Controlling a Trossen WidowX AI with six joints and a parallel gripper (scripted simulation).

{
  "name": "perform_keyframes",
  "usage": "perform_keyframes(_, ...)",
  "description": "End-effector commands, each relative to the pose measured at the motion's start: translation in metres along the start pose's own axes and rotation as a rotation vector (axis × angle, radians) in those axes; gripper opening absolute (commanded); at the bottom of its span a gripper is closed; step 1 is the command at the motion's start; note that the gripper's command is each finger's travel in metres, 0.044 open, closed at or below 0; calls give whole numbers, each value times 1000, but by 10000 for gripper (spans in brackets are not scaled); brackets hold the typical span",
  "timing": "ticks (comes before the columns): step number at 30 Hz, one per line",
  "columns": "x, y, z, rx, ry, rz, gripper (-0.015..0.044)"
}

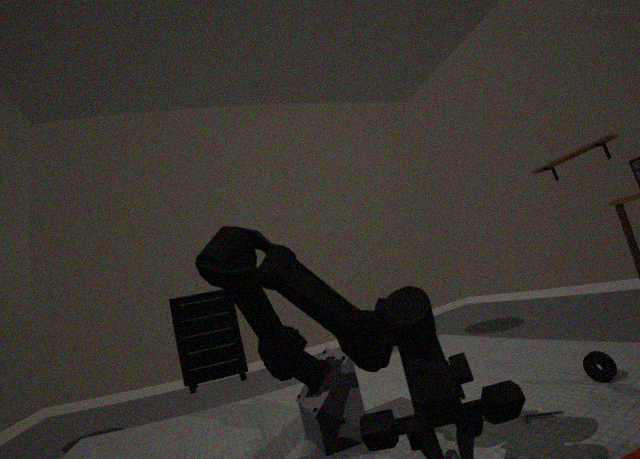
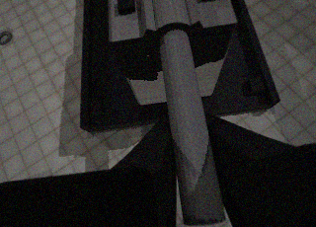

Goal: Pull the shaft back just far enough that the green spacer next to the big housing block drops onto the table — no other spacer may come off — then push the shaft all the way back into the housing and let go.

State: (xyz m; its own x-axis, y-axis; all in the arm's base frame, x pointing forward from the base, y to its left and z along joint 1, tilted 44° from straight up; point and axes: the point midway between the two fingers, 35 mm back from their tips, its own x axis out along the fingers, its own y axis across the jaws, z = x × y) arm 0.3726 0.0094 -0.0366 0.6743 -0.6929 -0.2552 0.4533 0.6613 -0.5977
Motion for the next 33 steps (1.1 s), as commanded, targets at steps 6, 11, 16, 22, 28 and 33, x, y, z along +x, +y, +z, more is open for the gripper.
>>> perform_keyframes(6, -1, 0, -2, 1, 1, -2, 0)
perform_keyframes(11, -2, 0, -2, 1, 1, -2, 0)
perform_keyframes(16, -2, 0, -3, 1, 1, -1, 0)
perform_keyframes(22, -2, 0, -3, 1, 1, -1, 0)
perform_keyframes(28, -3, 0, -4, 1, 2, -1, 0)
perform_keyframes(33, -3, 0, -4, 1, 2, -1, 0)
